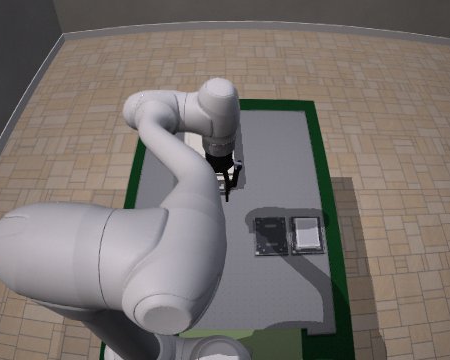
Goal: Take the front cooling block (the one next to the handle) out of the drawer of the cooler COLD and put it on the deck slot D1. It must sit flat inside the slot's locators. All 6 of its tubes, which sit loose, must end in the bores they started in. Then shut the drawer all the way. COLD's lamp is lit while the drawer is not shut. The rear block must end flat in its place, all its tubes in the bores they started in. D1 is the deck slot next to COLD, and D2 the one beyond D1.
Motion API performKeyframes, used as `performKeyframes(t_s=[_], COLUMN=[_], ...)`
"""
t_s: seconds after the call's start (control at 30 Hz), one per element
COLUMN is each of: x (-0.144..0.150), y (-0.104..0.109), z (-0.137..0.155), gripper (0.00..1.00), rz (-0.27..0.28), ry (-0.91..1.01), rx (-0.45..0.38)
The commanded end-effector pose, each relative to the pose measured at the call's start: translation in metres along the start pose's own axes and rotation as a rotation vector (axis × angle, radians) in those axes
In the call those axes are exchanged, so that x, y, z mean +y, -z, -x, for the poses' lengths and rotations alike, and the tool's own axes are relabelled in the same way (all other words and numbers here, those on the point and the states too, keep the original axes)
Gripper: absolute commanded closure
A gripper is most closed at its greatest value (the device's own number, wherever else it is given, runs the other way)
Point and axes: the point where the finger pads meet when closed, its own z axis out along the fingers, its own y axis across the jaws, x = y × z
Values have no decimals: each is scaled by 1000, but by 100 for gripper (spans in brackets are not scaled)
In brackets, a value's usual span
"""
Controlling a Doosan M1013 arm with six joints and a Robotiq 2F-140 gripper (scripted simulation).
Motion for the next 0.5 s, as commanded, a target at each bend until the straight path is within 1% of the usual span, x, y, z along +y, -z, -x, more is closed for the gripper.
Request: performKeyframes(t_s=[0.0, 0.07, 0.13, 0.2, 0.4, 0.47], x=[5, 7, 7, 9, 16, 17], y=[0, -1, -1, -2, -5, -5], z=[15, 23, 23, 31, 53, 56], gripper=[65, 65, 65, 65, 65, 65], rz=[1, 20, 20, 34, 34, 34], ry=[-3, -52, -52, -85, -85, -85], rx=[1, -9, -9, -16, -16, -16])
